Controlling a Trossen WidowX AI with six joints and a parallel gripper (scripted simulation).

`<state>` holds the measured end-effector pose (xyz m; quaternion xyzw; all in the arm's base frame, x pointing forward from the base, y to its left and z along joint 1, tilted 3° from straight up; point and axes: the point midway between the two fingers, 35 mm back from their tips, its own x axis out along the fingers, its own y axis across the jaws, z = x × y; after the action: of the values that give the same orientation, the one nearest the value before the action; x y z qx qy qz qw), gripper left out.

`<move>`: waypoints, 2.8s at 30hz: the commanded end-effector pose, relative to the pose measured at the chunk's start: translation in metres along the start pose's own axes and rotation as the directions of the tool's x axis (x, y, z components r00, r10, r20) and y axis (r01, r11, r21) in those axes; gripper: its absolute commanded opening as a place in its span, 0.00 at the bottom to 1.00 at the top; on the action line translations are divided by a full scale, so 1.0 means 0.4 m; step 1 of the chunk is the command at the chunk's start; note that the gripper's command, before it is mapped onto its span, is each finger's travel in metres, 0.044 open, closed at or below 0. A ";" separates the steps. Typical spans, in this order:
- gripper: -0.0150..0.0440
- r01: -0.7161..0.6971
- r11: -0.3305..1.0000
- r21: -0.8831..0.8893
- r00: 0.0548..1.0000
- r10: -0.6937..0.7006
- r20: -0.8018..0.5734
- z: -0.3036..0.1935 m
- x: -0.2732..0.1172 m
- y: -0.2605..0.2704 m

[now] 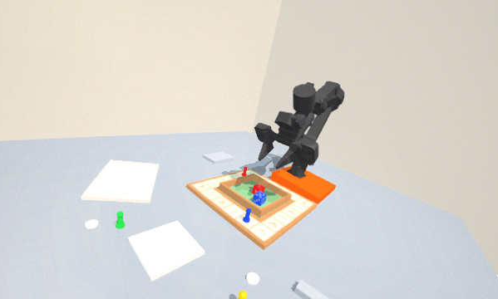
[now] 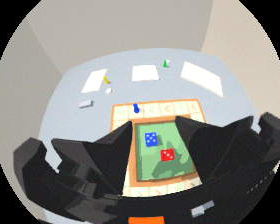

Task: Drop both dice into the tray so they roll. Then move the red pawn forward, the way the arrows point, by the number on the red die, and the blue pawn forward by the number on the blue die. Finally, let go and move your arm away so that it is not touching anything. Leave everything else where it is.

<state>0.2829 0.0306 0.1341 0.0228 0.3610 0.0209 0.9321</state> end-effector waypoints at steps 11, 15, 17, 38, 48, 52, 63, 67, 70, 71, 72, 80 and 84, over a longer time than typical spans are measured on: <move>1.00 0.041 0.999 -0.034 0.964 -0.048 -0.261 0.057 0.000 -0.053; 1.00 0.040 0.998 -0.042 0.886 -0.055 -0.461 0.042 0.032 -0.096; 1.00 0.033 0.999 -0.038 0.832 -0.048 -0.553 0.033 0.046 -0.118; 0.59 -0.313 0.901 -0.301 0.676 -0.011 -0.737 -0.222 -0.068 -0.354; 0.59 -0.314 0.901 -0.301 0.676 -0.011 -0.737 -0.250 -0.047 -0.355; 0.59 -0.314 0.901 -0.301 0.676 -0.011 -0.737 -0.254 -0.043 -0.355; 0.59 -0.314 0.901 -0.301 0.676 -0.011 -0.737 -0.285 -0.013 -0.357; 0.59 -0.314 0.901 -0.301 0.676 -0.011 -0.737 -0.297 -0.002 -0.357; 0.59 -0.314 0.901 -0.301 0.676 -0.011 -0.737 -0.306 0.005 -0.357; 0.59 -0.314 0.901 -0.301 0.676 -0.011 -0.737 -0.309 0.008 -0.357; 0.59 -0.314 0.901 -0.301 0.676 -0.011 -0.737 -0.312 0.010 -0.357; 0.55 -0.314 0.901 -0.301 0.676 -0.011 -0.737 -0.329 0.023 -0.356; 0.37 -0.314 0.901 -0.301 0.676 -0.011 -0.737 -0.329 0.023 -0.356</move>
<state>0.2053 -0.1081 0.0240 -0.1505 0.6815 0.1811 0.6929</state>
